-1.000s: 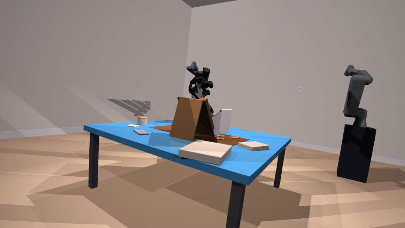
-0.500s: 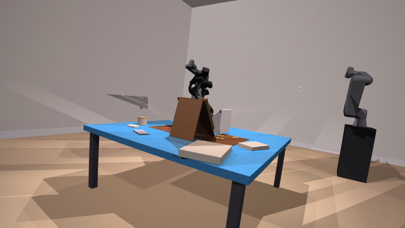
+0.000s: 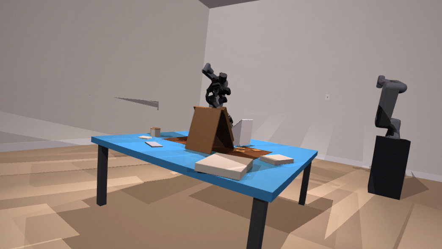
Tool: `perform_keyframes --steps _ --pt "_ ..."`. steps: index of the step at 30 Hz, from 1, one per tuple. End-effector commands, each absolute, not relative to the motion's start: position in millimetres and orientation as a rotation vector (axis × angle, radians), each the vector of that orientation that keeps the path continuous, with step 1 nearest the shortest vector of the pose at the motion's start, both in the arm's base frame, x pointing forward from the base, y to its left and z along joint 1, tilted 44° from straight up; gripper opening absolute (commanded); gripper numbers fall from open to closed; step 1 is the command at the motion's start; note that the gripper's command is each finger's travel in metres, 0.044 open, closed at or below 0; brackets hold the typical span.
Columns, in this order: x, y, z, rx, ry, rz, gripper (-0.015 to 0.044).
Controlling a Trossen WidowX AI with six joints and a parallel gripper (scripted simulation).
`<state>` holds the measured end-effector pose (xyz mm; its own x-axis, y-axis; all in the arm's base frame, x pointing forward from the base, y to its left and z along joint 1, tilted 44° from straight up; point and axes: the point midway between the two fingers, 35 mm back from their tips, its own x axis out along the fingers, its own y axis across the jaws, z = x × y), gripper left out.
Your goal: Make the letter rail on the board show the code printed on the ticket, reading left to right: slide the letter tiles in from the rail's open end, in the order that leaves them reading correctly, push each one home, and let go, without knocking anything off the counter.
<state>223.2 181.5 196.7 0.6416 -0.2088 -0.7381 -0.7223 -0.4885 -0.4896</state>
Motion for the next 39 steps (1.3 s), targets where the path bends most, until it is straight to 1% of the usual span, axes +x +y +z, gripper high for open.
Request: perform_keyframes --steps 1,5,10,19,28,35,39 --pt "228 196 151 -2.057 0.82 0.858 0.034" --pt "229 205 86 -2.093 0.96 0.957 0.034" --pt "218 198 3 -2.12 1.153 1.075 0.034" --pt "168 140 -125 -2.113 1.542 1.258 0.034" --pt "159 134 -134 -2.109 1.574 1.27 0.034" --pt "161 113 -157 -2.11 1.574 1.269 0.034" --pt "162 112 -158 -2.11 1.574 1.268 0.034"
